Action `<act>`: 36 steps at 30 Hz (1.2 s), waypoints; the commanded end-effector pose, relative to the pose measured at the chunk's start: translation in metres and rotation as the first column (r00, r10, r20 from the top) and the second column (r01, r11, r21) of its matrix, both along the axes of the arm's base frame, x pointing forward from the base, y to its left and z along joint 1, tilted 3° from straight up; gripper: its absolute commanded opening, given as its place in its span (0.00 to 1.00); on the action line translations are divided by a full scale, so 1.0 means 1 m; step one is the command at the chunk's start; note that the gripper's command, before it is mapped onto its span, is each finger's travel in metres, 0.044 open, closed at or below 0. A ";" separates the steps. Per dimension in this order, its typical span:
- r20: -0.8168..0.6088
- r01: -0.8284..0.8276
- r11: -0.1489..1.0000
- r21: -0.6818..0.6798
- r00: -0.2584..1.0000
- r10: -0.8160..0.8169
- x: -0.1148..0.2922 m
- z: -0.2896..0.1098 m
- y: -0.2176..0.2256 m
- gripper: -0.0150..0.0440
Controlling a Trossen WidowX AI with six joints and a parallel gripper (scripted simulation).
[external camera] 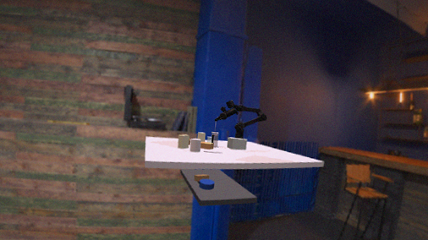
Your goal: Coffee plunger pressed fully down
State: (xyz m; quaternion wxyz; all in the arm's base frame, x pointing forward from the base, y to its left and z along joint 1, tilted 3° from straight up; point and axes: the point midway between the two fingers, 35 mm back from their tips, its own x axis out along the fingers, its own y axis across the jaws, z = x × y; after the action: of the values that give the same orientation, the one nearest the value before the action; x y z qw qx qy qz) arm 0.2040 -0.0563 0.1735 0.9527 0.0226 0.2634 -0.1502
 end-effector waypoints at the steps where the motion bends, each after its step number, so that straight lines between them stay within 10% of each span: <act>1: 0.000 -0.005 1.000 -0.001 1.000 0.005 0.000 0.000 0.000 0.47; 36: 0.000 -0.005 1.000 -0.001 1.000 0.005 0.003 -0.038 -0.002 0.46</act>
State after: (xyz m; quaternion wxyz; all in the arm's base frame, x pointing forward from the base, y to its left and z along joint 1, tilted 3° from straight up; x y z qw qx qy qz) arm 0.2082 -0.0582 0.1523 0.9573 0.0214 0.2465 -0.1497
